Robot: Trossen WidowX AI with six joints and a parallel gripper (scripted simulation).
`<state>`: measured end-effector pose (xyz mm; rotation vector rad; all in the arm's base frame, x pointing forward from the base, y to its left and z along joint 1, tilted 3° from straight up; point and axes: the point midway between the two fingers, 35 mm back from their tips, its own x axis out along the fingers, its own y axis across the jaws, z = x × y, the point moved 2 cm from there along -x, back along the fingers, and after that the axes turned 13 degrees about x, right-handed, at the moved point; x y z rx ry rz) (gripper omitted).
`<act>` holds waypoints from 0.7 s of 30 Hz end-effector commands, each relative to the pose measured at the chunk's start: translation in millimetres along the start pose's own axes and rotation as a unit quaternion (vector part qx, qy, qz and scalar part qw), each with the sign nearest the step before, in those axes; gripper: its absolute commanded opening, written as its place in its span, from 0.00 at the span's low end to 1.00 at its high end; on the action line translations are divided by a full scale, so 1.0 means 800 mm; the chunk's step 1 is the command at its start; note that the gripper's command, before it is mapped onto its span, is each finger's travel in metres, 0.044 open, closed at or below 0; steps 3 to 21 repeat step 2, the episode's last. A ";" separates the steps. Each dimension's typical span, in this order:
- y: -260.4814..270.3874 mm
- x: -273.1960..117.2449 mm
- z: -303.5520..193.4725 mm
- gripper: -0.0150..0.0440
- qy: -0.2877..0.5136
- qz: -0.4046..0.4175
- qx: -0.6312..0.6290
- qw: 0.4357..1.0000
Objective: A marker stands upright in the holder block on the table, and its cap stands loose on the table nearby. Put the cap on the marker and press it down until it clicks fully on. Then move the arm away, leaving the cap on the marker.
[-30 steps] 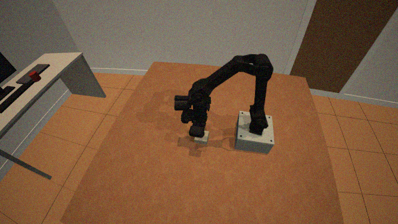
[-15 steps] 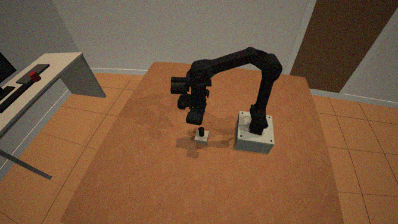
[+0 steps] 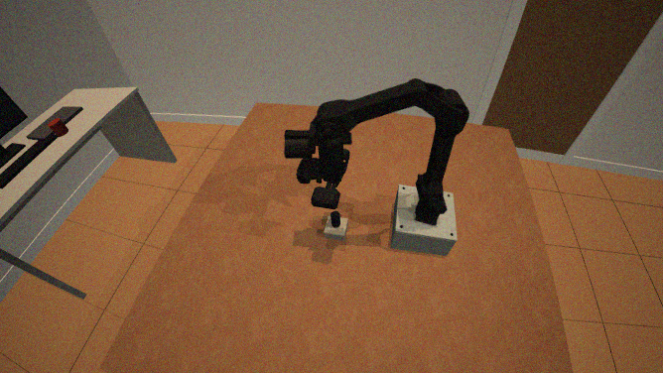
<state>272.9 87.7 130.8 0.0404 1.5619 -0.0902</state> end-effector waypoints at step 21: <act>0.000 0.000 0.000 1.00 0.001 -0.001 0.002 1.000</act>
